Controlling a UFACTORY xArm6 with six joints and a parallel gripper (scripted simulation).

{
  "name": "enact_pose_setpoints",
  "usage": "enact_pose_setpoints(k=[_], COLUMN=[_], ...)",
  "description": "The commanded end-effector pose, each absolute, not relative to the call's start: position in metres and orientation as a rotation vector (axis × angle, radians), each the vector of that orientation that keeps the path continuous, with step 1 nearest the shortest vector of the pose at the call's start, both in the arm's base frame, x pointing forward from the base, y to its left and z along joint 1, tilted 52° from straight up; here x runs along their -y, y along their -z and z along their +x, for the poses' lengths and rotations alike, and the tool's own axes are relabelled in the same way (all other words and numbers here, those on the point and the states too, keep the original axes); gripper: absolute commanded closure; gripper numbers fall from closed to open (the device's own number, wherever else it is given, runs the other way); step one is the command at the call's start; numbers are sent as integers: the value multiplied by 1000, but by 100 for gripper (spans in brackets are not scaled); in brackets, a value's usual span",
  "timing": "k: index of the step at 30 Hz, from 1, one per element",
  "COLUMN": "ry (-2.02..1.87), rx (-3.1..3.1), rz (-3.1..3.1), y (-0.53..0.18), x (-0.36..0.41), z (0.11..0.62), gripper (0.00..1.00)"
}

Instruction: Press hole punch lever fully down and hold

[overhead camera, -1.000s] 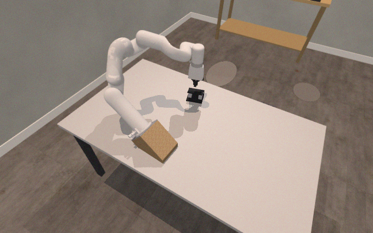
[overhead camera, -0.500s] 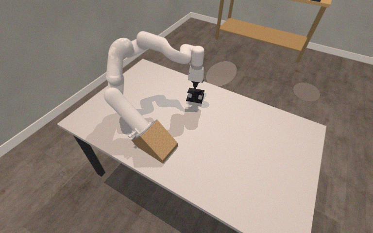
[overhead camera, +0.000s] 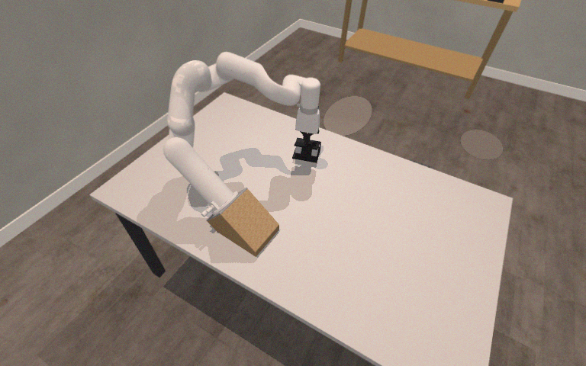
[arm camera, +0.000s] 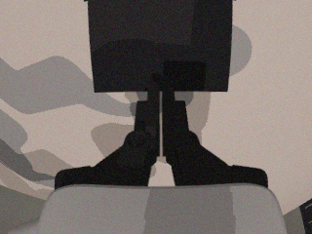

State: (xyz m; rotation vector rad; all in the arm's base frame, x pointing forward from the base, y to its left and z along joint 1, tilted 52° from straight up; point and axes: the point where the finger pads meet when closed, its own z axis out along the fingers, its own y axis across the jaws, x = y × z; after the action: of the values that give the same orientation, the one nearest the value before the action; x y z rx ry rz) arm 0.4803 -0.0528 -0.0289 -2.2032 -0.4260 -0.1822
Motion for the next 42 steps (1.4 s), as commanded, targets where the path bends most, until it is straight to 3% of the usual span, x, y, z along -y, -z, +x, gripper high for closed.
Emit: enact_pose_setpoints(k=[1, 42], ry=[187, 187], rx=[426, 426], rz=[-2206, -2206], y=[30, 42], x=[52, 37], z=[482, 482], gripper=[100, 100])
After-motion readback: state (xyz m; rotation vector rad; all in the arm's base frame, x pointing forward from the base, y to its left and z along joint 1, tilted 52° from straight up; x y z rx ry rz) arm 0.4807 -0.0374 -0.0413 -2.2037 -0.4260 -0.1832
